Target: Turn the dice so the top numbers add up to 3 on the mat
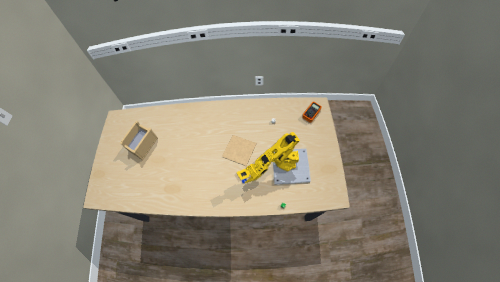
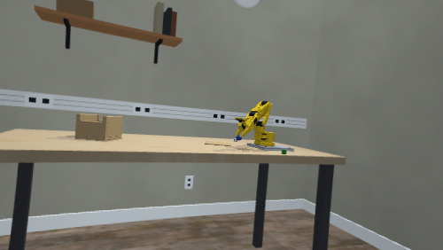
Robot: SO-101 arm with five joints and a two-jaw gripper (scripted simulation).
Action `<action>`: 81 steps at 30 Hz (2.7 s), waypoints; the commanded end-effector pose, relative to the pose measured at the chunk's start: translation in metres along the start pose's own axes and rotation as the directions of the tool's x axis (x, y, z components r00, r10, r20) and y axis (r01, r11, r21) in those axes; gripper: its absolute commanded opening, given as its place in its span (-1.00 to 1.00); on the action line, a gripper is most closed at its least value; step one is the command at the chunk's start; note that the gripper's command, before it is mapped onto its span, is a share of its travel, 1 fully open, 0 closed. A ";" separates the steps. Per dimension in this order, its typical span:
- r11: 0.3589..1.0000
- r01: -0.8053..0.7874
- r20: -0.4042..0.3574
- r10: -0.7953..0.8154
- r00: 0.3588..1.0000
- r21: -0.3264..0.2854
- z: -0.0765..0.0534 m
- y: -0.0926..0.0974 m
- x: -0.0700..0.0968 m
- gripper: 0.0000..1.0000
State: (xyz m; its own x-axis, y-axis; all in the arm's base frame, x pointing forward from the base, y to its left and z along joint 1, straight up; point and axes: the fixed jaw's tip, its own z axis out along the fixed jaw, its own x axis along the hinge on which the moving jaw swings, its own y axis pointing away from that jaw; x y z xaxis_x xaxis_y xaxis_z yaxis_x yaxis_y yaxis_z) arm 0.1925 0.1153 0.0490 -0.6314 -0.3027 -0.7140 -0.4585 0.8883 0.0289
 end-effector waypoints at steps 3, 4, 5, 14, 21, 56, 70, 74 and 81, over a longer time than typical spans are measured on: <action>1.000 0.017 0.024 -0.017 1.000 -0.008 0.003 0.002 0.001 -1.00; 1.000 0.018 0.032 -0.018 0.999 -0.009 0.004 0.003 0.000 -1.00; 1.000 0.020 0.042 -0.019 0.999 -0.010 0.005 0.003 0.000 -1.00; 0.999 0.033 0.133 -0.030 0.991 -0.020 0.014 0.006 -0.006 -1.00; 0.998 0.049 0.244 -0.040 0.969 -0.030 0.021 0.009 -0.012 -1.00; 0.997 0.068 0.377 -0.048 0.925 -0.041 0.022 0.014 -0.016 -1.00; 0.996 0.087 0.367 -0.068 0.928 -0.034 0.021 0.013 -0.010 -1.00; 0.996 0.087 0.367 -0.068 0.928 -0.034 0.021 0.013 -0.010 -1.00; 0.996 0.087 0.367 -0.068 0.928 -0.034 0.021 0.013 -0.010 -1.00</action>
State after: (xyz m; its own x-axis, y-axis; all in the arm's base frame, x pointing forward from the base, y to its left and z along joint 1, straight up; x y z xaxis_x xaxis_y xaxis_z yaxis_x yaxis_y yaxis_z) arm 0.2095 0.1376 0.0464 -0.3173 -0.1967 -0.9277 -0.5234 0.8521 -0.0016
